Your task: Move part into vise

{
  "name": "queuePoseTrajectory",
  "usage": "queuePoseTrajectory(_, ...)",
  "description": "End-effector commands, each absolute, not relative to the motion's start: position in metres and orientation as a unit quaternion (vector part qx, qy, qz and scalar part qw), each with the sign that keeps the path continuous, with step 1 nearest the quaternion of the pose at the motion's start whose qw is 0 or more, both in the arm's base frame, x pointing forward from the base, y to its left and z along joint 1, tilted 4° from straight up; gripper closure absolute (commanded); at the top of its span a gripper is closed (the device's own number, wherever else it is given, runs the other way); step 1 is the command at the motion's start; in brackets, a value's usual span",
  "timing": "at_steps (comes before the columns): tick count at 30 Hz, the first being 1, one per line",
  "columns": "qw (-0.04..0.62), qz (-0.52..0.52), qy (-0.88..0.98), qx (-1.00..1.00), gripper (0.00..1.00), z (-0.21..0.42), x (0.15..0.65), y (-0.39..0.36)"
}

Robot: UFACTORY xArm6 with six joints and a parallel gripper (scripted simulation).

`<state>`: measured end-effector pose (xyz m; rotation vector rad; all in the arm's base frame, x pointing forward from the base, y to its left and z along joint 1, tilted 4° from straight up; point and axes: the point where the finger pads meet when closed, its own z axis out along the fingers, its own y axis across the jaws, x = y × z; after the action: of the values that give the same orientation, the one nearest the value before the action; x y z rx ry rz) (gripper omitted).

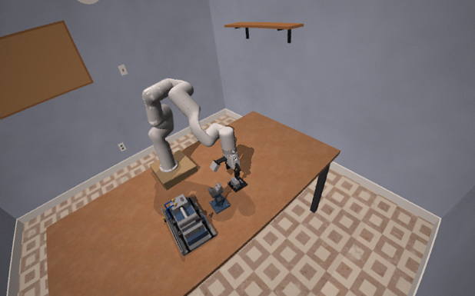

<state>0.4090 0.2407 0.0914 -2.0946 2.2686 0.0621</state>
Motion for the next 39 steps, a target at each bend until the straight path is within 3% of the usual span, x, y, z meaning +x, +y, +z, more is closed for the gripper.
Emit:
queuePoseTrajectory(1,0.028,0.020,0.734,-0.678,0.11,0.082,0.410,0.242)
queuePoseTrajectory(39,0.028,0.020,0.734,-0.678,0.11,0.014,0.412,0.247)
